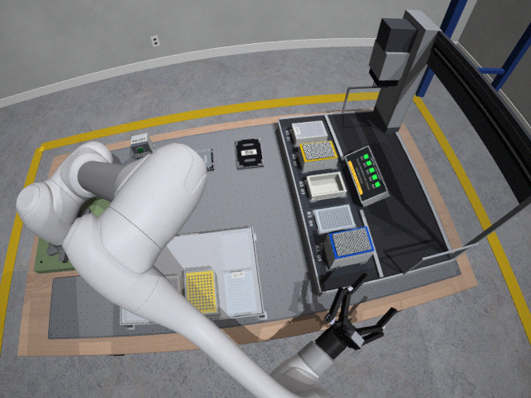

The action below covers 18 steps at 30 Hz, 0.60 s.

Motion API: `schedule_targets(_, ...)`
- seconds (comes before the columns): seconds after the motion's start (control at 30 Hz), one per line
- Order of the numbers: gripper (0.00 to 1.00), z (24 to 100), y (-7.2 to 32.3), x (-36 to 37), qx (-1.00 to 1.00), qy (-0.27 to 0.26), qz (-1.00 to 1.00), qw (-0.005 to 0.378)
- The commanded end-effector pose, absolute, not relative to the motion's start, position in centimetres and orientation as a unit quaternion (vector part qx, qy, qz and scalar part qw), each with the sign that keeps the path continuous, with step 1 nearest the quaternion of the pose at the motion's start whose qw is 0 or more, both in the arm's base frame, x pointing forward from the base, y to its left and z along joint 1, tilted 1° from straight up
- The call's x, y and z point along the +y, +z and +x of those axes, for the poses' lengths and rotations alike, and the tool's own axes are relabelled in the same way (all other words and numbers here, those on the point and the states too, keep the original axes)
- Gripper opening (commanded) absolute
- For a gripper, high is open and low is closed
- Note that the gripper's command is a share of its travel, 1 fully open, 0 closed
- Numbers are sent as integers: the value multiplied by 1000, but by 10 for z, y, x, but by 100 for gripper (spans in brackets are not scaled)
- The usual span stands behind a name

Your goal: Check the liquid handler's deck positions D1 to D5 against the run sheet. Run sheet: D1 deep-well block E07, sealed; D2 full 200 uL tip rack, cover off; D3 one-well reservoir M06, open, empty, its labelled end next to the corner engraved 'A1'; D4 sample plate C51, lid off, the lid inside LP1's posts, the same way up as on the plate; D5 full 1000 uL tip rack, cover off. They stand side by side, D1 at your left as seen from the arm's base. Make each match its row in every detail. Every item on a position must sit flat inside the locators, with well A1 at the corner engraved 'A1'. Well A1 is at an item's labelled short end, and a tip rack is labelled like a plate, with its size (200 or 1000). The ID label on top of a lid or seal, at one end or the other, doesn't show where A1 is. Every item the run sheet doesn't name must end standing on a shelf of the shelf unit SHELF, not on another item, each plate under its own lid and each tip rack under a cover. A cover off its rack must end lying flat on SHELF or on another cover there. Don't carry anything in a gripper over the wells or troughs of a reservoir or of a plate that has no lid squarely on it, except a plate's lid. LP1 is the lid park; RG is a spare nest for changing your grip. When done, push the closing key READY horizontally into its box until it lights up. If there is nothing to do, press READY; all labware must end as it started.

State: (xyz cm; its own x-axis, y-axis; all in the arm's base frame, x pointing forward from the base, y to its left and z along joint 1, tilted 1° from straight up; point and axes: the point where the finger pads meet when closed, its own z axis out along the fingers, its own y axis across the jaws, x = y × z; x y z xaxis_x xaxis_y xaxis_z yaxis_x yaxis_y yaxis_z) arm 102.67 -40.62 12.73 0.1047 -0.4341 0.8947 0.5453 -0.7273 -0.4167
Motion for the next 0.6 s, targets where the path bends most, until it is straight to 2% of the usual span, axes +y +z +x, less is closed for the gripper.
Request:
schedule_targets(0.0, 100, 1027, 129, -406, -44, -668, -646, 366)
schedule_targets(0.53, 100, 1027, 129, -406, -44, -668, -646, 366)
schedule_targets(0.57, 79, 1025, 131, -402, -43, -663, -654, 363)
